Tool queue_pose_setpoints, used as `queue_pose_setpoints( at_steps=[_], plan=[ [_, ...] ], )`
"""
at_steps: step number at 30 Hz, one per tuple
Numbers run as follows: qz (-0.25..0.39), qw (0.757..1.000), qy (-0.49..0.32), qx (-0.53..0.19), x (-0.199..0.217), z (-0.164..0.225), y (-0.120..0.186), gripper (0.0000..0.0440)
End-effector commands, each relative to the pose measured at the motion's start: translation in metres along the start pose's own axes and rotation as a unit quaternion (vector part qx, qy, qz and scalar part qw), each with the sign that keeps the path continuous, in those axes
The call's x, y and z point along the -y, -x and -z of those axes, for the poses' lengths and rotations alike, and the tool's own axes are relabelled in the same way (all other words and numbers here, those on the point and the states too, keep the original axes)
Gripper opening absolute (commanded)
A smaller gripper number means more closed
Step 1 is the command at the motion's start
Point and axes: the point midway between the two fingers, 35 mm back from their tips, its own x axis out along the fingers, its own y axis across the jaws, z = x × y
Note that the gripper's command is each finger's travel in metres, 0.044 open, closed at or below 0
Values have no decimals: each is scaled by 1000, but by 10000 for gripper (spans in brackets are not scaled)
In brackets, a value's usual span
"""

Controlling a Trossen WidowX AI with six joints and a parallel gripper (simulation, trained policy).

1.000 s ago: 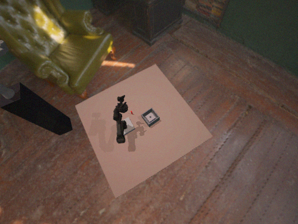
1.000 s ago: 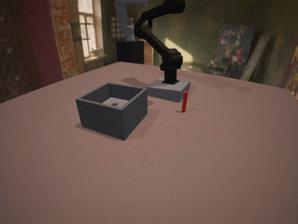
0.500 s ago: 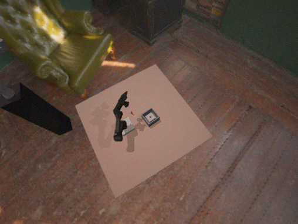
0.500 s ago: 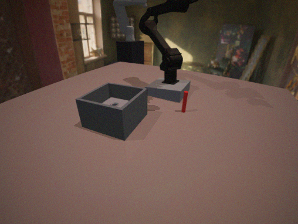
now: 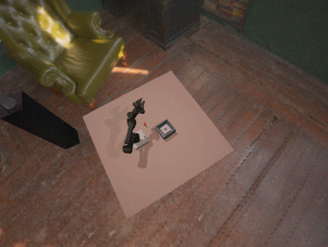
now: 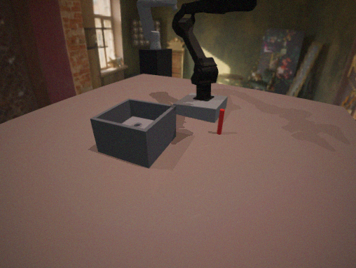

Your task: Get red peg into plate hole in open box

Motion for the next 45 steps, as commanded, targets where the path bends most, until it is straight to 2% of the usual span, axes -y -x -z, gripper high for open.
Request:
queue_pose_setpoints(
  at_steps=[1, 10, 20, 32, 45],
  plan=[
    [33, 999, 32, -5, 15, 1, -5, 440],
    [161, 980, 118, -19, 75, -5, -12, 440],
    [315, 931, 179, -40, 138, -20, 0, 440],
    [500, 841, 197, -63, 196, -40, 40, 440],
    [664, 729, 154, -59, 237, -52, 94, 440]
  ],
)
